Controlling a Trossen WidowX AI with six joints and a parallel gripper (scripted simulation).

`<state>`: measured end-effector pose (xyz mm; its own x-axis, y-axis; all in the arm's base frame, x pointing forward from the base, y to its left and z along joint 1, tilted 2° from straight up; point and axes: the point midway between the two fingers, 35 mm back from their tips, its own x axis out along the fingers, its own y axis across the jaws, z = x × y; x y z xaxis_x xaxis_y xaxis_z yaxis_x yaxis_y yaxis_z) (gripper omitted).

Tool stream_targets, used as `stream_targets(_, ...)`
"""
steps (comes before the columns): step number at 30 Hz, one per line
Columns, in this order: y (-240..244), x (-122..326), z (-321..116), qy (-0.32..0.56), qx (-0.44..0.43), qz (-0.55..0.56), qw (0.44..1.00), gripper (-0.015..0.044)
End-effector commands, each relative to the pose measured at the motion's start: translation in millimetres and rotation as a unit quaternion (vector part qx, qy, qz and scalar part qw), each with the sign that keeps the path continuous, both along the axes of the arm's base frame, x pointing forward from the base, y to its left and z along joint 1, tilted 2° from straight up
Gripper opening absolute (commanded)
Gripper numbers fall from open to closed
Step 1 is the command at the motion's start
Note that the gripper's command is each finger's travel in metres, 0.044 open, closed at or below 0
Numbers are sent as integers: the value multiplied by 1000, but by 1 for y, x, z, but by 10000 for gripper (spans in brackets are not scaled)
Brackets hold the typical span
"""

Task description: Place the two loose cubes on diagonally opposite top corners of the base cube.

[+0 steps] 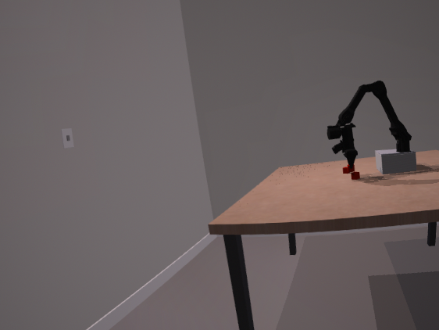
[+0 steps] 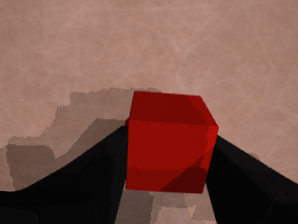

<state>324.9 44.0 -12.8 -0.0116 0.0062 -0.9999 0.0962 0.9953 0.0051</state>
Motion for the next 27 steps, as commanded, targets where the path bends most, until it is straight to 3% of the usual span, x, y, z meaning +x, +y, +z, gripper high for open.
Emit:
stream_targets(1,0,-2,-6,2,2,-3,1000,105)
stream_targets(24,0,-2,-7,2,2,0,1000,105)
stream_targets(27,0,-2,-7,2,2,0,1000,184)
